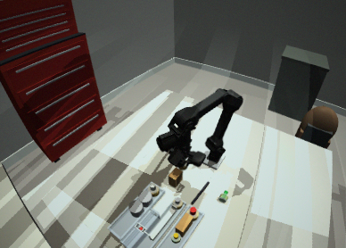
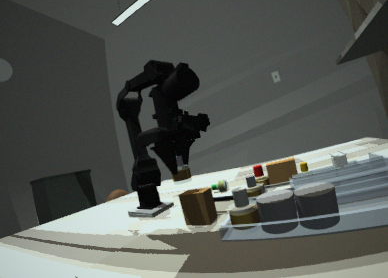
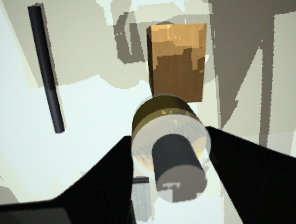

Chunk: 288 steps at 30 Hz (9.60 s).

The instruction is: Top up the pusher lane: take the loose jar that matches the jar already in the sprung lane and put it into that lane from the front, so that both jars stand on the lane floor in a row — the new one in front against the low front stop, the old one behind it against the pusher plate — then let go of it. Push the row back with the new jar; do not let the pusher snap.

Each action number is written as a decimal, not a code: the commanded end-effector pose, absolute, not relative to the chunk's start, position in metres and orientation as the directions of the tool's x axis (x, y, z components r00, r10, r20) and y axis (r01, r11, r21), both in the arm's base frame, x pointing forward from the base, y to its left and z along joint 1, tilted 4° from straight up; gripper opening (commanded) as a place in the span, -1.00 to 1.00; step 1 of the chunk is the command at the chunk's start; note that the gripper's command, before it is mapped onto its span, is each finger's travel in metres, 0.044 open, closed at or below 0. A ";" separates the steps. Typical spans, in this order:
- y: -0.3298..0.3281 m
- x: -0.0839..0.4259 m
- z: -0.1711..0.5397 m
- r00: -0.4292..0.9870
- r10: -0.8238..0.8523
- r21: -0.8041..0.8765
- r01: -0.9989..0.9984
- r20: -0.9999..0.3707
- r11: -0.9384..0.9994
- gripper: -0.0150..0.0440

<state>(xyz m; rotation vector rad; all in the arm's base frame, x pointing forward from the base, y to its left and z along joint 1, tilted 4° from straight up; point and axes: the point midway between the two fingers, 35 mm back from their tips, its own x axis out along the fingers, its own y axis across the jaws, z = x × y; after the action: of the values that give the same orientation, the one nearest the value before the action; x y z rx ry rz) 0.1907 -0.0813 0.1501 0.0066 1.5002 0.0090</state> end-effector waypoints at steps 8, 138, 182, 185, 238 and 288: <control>-0.054 0.245 0.137 0.083 0.008 0.009 0.016 -0.997 1.000 -0.49; -0.018 0.335 0.104 0.091 0.014 0.017 0.033 -0.996 0.999 -0.49; -0.019 0.346 0.107 0.092 0.014 0.017 0.033 -0.996 0.999 -0.49; -0.019 0.346 0.107 0.092 0.014 0.017 0.033 -0.996 0.999 -0.49; -0.019 0.350 0.107 0.092 0.014 0.017 0.033 -0.996 0.999 -0.49; -0.019 0.351 0.092 0.092 0.014 0.017 0.033 -0.996 0.999 -0.49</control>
<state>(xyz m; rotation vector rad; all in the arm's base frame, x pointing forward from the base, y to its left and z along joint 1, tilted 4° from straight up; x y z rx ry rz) 0.3465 -0.0183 0.0929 0.0368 1.5000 -0.0076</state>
